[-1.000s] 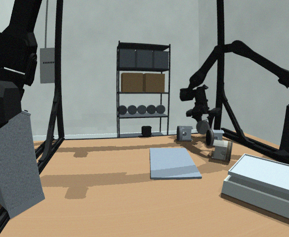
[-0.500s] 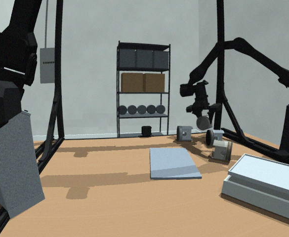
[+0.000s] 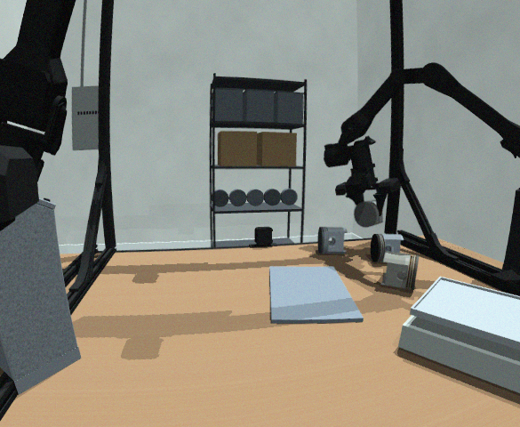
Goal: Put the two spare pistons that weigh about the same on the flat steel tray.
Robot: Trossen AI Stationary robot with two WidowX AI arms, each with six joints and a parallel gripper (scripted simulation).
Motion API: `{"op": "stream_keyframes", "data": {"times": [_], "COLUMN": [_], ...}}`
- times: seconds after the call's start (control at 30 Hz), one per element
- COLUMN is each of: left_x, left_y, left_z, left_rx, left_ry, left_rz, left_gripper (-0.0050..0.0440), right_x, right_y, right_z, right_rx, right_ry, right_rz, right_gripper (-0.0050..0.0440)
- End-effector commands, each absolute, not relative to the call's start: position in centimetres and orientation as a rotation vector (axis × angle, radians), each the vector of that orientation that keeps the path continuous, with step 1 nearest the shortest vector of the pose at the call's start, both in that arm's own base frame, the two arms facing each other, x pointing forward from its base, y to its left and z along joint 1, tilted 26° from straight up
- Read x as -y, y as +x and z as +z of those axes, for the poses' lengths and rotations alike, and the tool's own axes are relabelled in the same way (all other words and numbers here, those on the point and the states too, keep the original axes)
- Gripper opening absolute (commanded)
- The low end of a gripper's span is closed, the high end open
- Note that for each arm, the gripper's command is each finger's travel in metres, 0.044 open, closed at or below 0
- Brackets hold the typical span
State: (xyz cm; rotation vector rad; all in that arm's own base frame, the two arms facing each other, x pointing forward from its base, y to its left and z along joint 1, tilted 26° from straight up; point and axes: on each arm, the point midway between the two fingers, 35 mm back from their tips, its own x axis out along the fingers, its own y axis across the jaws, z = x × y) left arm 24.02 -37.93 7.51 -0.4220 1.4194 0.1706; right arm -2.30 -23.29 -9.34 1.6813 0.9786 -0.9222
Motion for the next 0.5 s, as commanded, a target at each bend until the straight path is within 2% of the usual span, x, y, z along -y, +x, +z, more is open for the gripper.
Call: {"op": "stream_keyframes", "data": {"times": [0.0, 0.47], "left_x": [38.08, 37.69], "left_y": [23.89, 23.88], "left_z": [8.67, 9.51], "left_rx": [-1.410, -1.380], "left_ry": [-0.437, -0.441], "left_rz": [0.155, 0.128], "left_gripper": [0.0158, 0.0158], "right_x": [23.27, 23.27], "right_y": [-2.27, -2.27], "right_z": [-9.34, -9.34], "right_rx": [-0.978, -0.978], "right_ry": [1.682, 1.682], "right_rz": [-0.920, -0.920], "right_gripper": [0.0440, 0.0440]}}
